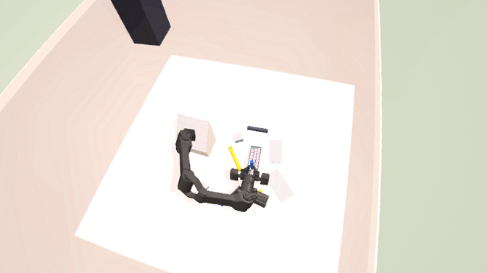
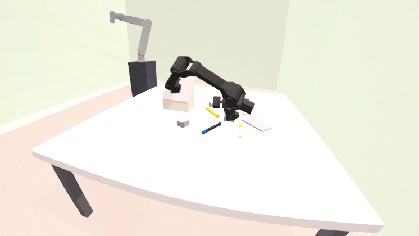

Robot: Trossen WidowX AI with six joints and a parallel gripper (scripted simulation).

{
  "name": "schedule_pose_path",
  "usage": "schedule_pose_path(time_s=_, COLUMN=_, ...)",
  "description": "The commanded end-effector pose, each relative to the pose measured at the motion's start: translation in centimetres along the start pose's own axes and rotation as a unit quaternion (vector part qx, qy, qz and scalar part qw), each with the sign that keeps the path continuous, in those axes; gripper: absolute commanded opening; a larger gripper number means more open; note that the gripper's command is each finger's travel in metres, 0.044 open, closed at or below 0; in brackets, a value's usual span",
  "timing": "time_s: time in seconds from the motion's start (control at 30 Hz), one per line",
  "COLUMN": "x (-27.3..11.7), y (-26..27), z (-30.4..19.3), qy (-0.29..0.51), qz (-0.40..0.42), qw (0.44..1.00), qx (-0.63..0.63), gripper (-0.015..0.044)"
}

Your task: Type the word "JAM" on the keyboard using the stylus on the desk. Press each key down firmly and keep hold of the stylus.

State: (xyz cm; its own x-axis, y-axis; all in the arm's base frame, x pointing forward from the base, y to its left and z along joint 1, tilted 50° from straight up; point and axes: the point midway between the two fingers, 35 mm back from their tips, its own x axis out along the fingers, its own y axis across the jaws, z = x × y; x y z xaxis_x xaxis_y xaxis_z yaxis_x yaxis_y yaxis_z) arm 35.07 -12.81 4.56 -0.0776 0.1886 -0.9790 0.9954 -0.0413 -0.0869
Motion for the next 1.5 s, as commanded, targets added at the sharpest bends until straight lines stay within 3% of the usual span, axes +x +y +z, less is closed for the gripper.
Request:
schedule_pose_path(time_s=0.0, x=0.1, y=0.0, z=0.2, qy=-0.002, qz=-0.001, qw=1.000, qx=-0.002, gripper=0.0081)
schedule_pose_path(time_s=0.93, x=0.4, y=0.0, z=0.7, qy=-0.002, qz=-0.001, qw=1.000, qx=-0.002, gripper=0.0081)
schedule_pose_path(time_s=1.2, x=-1.3, y=-0.2, z=-2.4, qy=-0.001, qz=-0.001, qw=1.000, qx=-0.002, gripper=0.0081)
schedule_pose_path(time_s=1.47, x=-1.3, y=-0.1, z=-2.3, qy=-0.003, qz=0.000, qw=1.000, qx=-0.005, gripper=0.0081)
